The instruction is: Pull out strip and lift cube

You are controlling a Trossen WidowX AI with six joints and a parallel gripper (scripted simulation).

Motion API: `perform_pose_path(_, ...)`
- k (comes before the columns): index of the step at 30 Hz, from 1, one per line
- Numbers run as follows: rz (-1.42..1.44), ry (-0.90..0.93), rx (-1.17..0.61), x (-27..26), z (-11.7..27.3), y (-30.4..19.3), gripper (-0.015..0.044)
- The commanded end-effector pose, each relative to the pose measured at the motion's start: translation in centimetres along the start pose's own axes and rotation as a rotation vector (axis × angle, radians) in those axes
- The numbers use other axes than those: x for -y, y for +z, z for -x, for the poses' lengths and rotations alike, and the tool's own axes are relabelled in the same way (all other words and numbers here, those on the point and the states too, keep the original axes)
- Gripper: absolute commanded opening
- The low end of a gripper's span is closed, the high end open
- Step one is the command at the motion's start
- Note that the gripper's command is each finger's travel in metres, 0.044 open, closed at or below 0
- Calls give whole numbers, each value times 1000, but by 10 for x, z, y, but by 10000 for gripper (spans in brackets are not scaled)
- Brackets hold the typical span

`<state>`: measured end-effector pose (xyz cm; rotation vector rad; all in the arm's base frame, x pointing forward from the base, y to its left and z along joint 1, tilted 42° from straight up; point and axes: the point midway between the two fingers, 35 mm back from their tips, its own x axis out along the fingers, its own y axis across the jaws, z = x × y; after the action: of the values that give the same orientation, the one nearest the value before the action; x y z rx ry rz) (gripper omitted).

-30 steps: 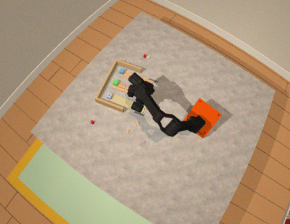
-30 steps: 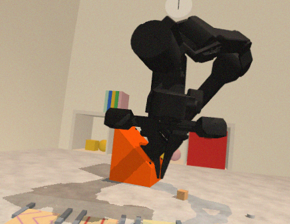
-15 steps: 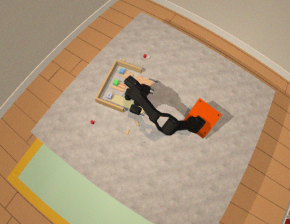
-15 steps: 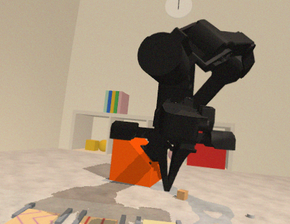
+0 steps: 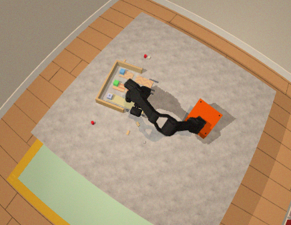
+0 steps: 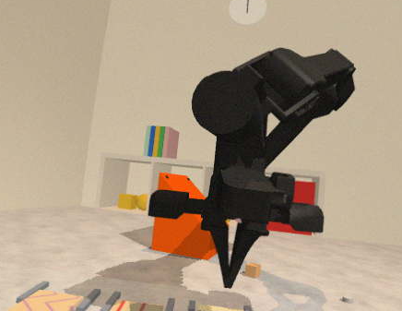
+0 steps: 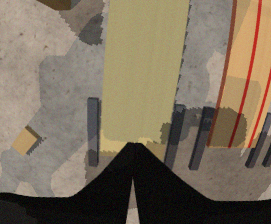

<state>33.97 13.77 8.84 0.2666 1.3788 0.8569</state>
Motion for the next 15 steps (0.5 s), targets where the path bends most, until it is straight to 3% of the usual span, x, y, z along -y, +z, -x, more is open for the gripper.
perform_pose_path(1, -6, -2, -3, 1, -7, -2, 0)
perform_pose_path(15, -6, 0, -3, 2, -30, -3, 0)
